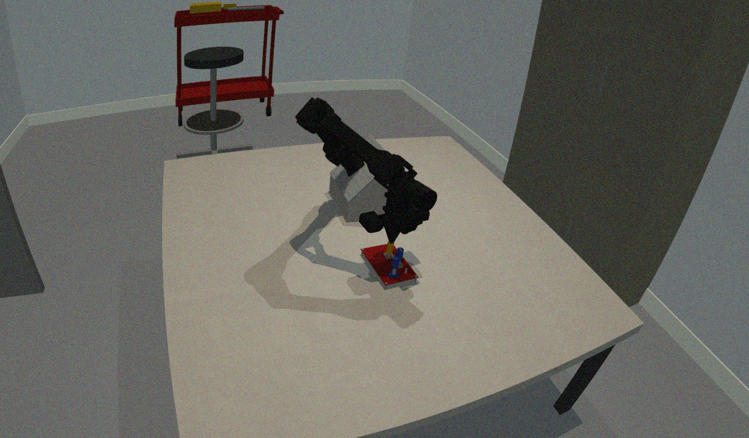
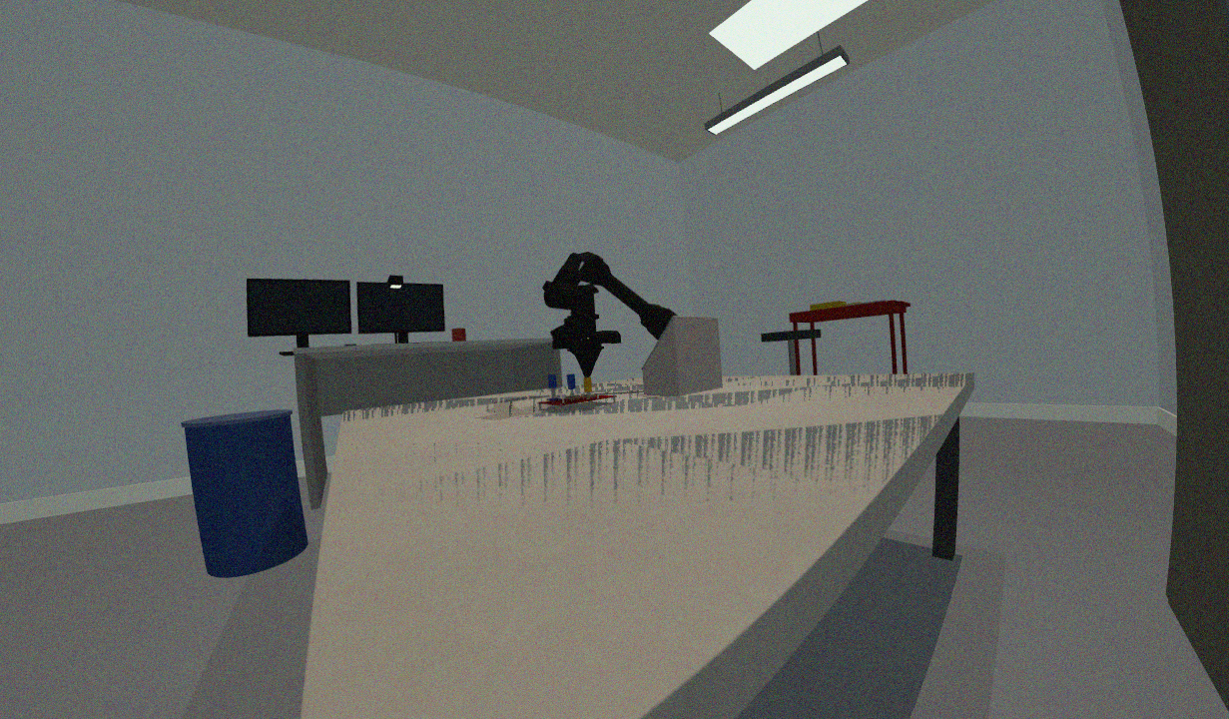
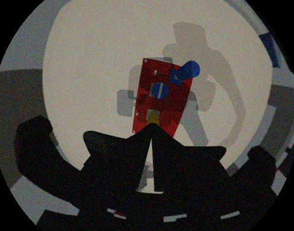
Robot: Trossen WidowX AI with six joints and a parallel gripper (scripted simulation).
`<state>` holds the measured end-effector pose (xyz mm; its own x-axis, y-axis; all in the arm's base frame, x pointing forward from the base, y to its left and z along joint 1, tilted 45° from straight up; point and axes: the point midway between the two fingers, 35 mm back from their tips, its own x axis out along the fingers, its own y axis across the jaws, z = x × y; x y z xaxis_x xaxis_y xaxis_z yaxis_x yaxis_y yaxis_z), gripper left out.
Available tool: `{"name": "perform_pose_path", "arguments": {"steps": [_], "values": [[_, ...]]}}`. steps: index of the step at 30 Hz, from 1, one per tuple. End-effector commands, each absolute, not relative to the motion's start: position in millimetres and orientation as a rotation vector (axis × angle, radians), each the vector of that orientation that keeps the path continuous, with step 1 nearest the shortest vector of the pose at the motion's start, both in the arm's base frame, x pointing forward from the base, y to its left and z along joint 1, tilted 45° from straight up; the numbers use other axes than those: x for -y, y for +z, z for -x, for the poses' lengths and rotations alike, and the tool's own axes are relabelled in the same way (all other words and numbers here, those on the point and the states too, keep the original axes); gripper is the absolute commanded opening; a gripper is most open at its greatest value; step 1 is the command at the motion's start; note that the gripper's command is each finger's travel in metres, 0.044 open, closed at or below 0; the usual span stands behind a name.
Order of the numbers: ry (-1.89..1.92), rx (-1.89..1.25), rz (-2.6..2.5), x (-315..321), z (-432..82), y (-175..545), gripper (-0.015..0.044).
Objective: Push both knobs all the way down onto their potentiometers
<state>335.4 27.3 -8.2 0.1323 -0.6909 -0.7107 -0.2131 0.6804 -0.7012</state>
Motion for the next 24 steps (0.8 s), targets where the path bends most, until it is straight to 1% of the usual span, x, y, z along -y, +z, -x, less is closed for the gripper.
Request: {"name": "perform_pose_path", "arguments": {"steps": [1, 24], "values": [[-0.416, -1.434, 0.804, -23.3, -336.2, -10.4, 0.0], [-0.415, -1.434, 0.804, -29.7, -335.2, -4.1, 0.0]]}}
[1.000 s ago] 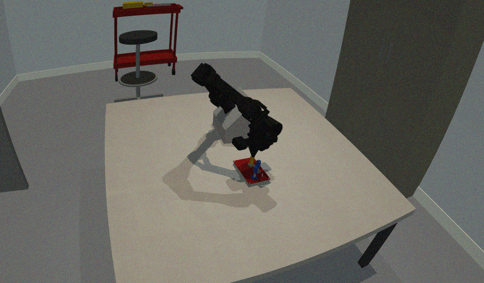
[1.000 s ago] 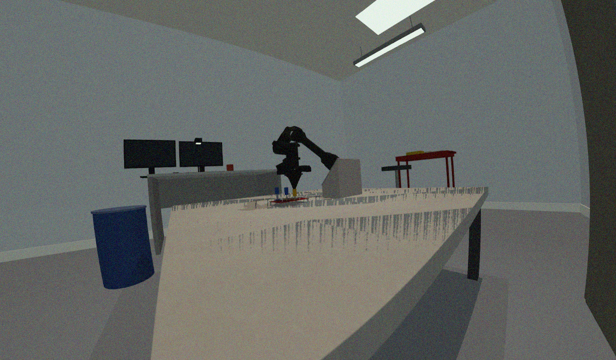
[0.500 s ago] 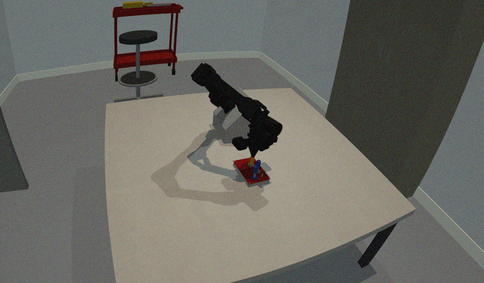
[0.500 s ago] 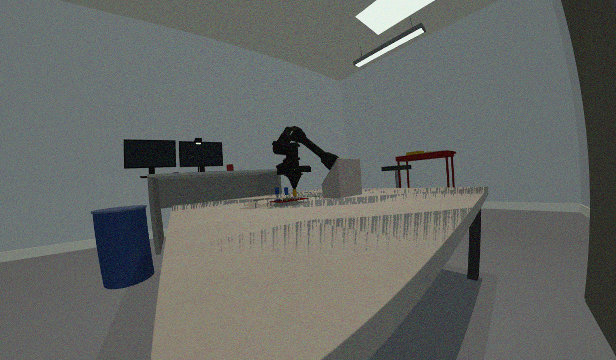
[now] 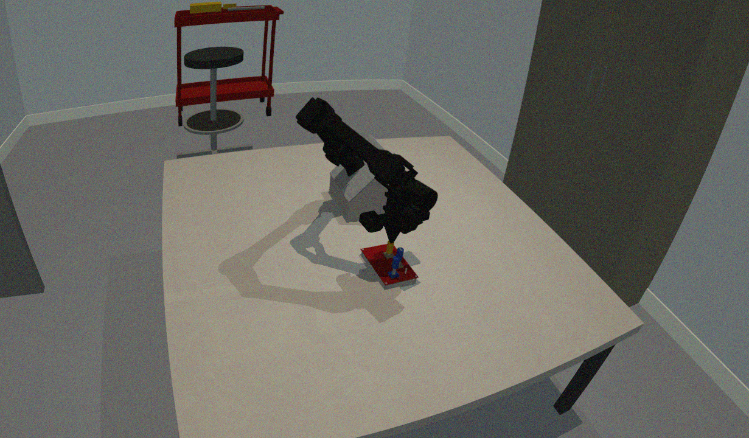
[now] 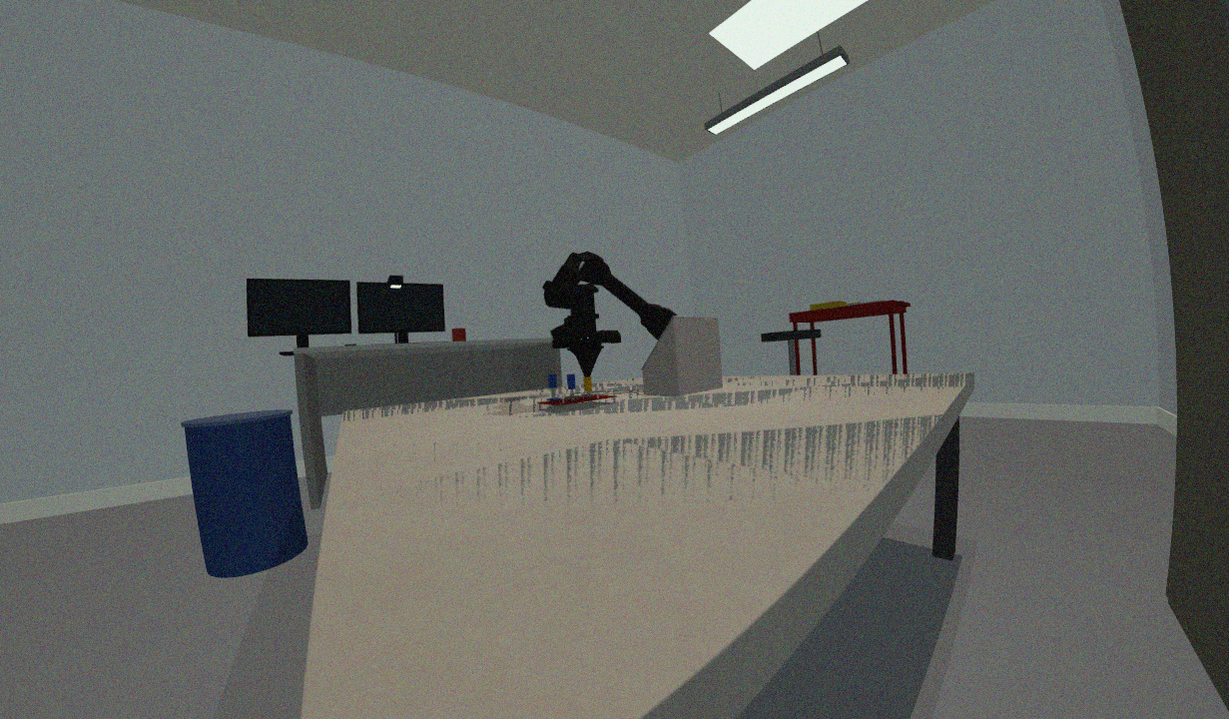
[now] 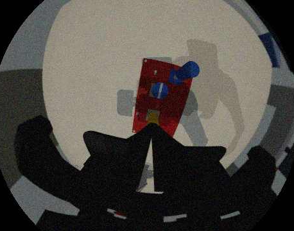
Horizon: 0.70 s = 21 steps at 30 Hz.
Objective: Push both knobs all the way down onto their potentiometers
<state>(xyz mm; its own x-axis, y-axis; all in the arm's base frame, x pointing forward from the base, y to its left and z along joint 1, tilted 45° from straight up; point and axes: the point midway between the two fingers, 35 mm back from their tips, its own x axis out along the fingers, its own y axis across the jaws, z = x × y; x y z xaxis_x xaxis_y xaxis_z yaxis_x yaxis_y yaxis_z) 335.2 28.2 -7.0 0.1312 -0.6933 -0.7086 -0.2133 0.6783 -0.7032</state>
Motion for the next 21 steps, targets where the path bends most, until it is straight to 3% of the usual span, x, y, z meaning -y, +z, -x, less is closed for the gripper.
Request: {"name": "perform_pose_path", "arguments": {"steps": [1, 9, 17, 21], "values": [[-0.415, -1.434, 0.804, -31, -335, -3, 0.0], [-0.415, -1.434, 0.803, -39, -333, 5, 0.0], [-0.417, -1.439, 0.815, -34, -332, 1, 0.021], [-0.363, -1.417, 0.829, -44, -338, 5, 0.0105]]}}
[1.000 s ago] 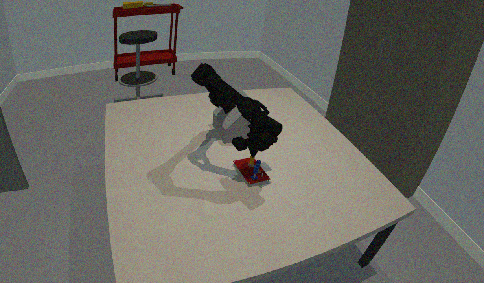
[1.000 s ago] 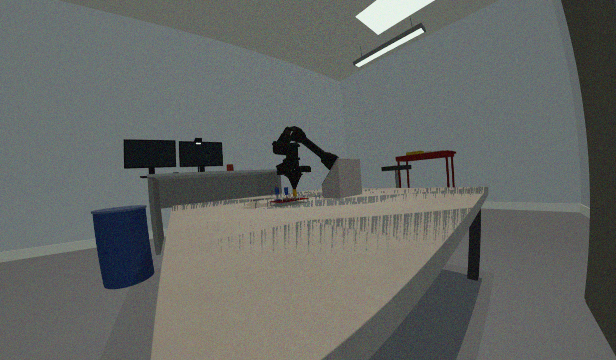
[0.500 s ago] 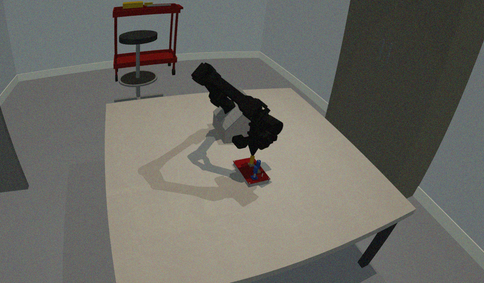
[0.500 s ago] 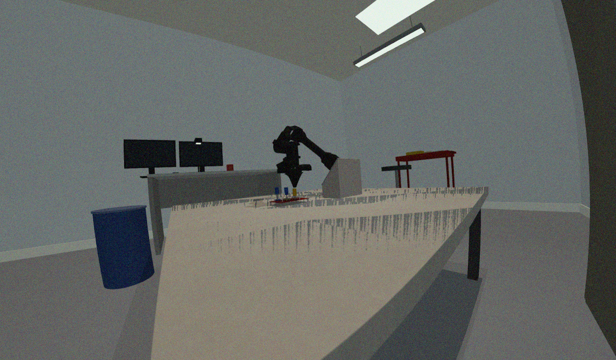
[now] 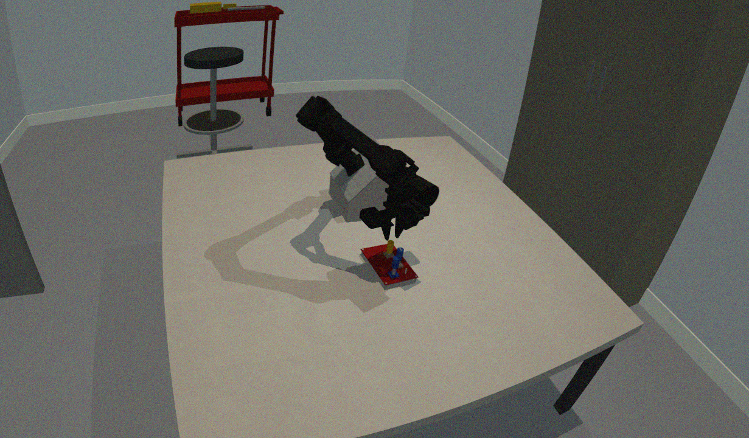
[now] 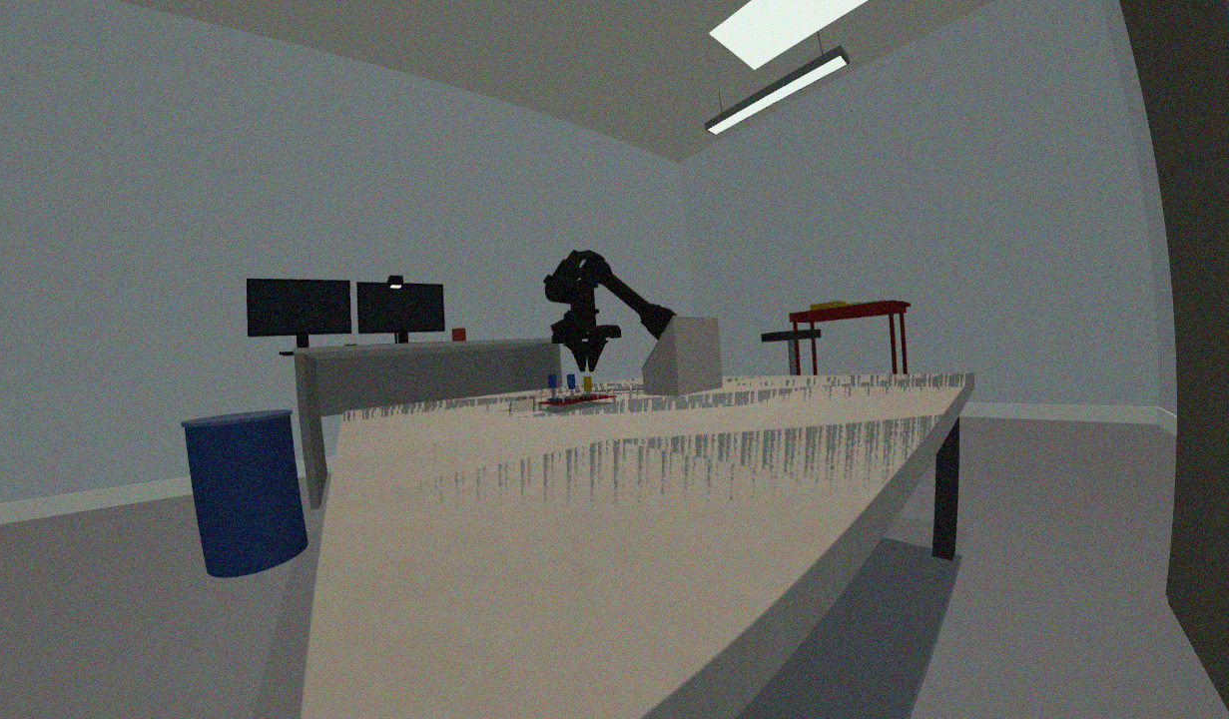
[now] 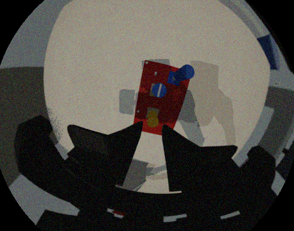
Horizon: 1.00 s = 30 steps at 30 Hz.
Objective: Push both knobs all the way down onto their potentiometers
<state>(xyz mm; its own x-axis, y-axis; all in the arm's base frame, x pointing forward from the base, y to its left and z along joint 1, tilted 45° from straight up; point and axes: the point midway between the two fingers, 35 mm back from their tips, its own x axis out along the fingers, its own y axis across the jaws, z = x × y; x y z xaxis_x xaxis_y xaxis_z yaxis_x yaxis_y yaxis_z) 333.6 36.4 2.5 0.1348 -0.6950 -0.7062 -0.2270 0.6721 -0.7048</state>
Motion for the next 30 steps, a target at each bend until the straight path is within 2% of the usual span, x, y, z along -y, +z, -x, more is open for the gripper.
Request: {"name": "perform_pose_path", "arguments": {"steps": [1, 4, 30], "values": [[-0.359, -1.407, 0.821, -47, -340, 7, 0.0079], [-0.402, -1.392, 0.772, -50, -343, 9, 0.0], [-0.906, -1.123, 0.154, -78, -375, 31, 0.0]]}}
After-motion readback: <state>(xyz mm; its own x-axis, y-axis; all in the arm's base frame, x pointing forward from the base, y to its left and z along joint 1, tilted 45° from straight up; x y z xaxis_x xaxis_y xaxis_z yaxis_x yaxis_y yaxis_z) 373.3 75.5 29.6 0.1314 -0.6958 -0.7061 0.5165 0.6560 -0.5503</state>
